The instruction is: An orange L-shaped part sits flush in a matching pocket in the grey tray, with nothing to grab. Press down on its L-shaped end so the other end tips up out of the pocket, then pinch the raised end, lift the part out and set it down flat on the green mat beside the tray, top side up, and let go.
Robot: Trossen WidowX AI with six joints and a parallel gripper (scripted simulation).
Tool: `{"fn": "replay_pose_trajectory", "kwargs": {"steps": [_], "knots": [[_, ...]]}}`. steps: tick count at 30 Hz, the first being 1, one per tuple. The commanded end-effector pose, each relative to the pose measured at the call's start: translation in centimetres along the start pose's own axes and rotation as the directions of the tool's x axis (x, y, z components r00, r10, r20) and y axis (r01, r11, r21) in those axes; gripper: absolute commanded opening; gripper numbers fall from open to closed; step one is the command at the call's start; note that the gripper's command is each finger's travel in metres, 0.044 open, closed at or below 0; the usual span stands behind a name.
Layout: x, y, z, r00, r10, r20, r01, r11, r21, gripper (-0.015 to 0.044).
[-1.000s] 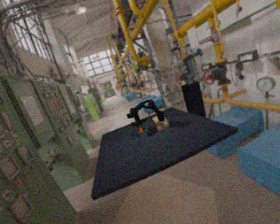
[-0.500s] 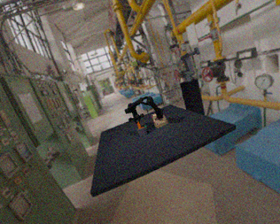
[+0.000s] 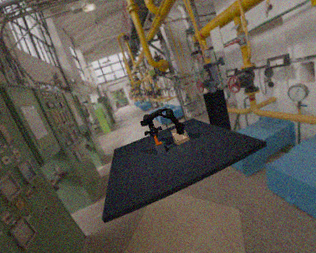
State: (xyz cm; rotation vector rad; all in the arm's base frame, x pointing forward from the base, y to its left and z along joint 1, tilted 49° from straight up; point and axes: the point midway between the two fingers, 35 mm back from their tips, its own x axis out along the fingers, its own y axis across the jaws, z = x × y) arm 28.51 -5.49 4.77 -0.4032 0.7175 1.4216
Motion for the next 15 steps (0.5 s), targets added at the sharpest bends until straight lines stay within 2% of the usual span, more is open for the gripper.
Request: {"fn": "replay_pose_trajectory", "kwargs": {"steps": [1,10,15], "knots": [[-0.8,-0.1,-0.1,1.0,-0.002,-0.005,0.002,1.0,-0.002,0.0],[-1.1,0.0,-0.3,1.0,-0.002,-0.005,0.002,1.0,-0.002,0.0],[-0.8,0.1,-2.3,1.0,-0.003,-0.007,0.003,1.0,-0.002,0.0]]}}
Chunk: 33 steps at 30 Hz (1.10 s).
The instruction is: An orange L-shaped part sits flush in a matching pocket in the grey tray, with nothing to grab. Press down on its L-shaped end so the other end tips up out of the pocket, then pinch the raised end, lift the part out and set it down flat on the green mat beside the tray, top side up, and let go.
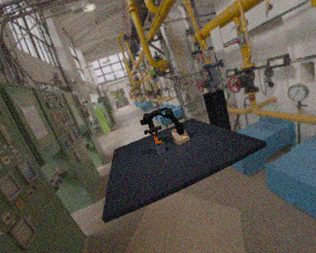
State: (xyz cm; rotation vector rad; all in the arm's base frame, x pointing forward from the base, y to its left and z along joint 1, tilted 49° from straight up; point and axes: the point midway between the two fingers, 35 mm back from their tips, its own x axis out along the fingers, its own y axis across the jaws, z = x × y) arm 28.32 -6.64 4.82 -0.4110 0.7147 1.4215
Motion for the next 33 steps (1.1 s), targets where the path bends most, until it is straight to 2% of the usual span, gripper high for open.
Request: {"fn": "replay_pose_trajectory", "kwargs": {"steps": [1,28,33], "knots": [[0.1,0.2,-2.1,1.0,0.0,-0.004,0.0,1.0,0.004,0.0],[0.0,1.4,-15.1,1.0,-0.003,-0.013,0.003,1.0,0.004,0.0],[0.0,1.5,-16.0,1.0,-0.003,-0.014,0.003,1.0,0.004,0.0]]}}
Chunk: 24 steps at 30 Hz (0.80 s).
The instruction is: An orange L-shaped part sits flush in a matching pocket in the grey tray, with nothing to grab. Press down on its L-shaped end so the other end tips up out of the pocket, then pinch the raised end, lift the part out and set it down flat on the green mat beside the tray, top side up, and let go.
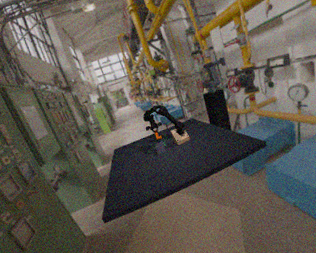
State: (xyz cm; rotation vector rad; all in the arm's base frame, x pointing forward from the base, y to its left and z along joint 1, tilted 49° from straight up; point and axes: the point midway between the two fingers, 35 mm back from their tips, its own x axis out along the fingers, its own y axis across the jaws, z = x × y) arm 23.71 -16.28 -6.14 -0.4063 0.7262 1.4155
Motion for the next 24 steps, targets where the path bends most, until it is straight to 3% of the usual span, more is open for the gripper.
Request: {"fn": "replay_pose_trajectory", "kwargs": {"steps": [1,24], "knots": [[-0.1,-0.1,-0.8,1.0,-0.002,-0.009,0.002,1.0,-0.007,0.0],[2.9,-0.1,-0.8,1.0,-0.002,-0.008,0.002,1.0,-0.008,0.0]]}}
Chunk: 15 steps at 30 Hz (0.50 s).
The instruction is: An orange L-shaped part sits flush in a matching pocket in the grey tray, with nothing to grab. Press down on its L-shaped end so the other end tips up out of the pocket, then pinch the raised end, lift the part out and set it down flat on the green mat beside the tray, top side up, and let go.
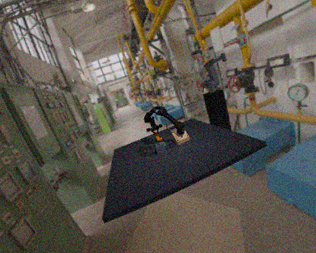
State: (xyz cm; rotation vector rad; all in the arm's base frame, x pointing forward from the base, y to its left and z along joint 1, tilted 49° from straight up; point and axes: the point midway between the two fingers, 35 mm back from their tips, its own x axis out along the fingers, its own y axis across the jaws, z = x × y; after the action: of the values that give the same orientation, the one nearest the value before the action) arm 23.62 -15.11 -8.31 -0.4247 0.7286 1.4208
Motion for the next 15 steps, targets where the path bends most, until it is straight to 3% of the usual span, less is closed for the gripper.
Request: {"fn": "replay_pose_trajectory", "kwargs": {"steps": [1,15], "knots": [[0.7,0.0,0.0,1.0,-0.004,0.005,0.004,1.0,0.004,0.0],[2.9,0.0,0.1,1.0,-0.004,0.006,0.004,1.0,0.004,0.0]]}}
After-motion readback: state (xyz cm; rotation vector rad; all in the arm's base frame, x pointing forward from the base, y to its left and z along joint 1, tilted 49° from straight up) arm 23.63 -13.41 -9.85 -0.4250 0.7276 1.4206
